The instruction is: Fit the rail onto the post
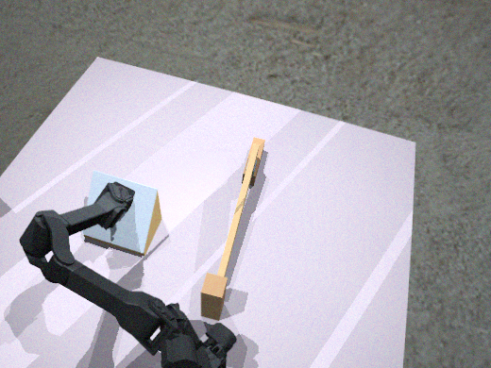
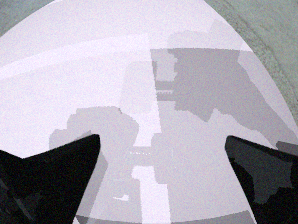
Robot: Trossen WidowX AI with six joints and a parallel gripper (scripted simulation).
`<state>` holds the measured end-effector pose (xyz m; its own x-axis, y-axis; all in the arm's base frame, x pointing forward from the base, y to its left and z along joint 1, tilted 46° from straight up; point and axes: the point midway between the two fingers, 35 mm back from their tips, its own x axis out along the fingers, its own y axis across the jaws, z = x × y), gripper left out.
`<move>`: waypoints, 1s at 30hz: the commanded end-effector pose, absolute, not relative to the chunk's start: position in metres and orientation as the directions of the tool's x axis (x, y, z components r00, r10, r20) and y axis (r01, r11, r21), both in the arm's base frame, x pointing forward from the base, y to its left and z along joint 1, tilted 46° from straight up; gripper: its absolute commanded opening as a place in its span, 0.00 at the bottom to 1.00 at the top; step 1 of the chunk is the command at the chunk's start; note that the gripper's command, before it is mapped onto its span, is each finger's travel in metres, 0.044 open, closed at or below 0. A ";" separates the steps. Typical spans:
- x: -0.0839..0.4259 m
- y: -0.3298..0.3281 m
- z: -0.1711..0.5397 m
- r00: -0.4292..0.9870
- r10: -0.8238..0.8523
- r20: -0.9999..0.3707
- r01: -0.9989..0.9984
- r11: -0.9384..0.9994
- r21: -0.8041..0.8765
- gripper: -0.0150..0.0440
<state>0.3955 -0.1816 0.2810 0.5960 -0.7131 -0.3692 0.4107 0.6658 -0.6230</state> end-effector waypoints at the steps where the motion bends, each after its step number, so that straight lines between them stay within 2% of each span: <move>1: 0.421 -0.133 0.251 0.647 -0.614 -0.452 0.260 0.735 -0.626 1.00; 5: 0.435 -0.084 0.216 0.653 -0.530 -0.541 0.089 0.764 -0.639 1.00; 10: 0.433 -0.036 0.188 0.623 -0.494 -0.606 -0.141 0.691 -0.709 1.00; 12: 0.436 -0.015 0.177 0.629 -0.478 -0.613 -0.245 0.626 -0.740 1.00; 16: 0.418 0.004 0.136 0.522 -0.489 -0.699 -0.547 0.436 -0.714 1.00; 20: 0.389 0.012 0.095 0.380 -0.545 -0.747 -0.805 0.203 -0.558 1.00; 23: 0.356 0.014 0.063 0.234 -0.627 -0.743 -0.961 -0.037 -0.272 1.00; 26: 0.330 0.013 0.046 0.141 -0.694 -0.706 -0.981 -0.192 -0.007 1.00; 30: 0.327 0.013 0.045 0.135 -0.698 -0.703 -0.979 -0.201 0.012 1.00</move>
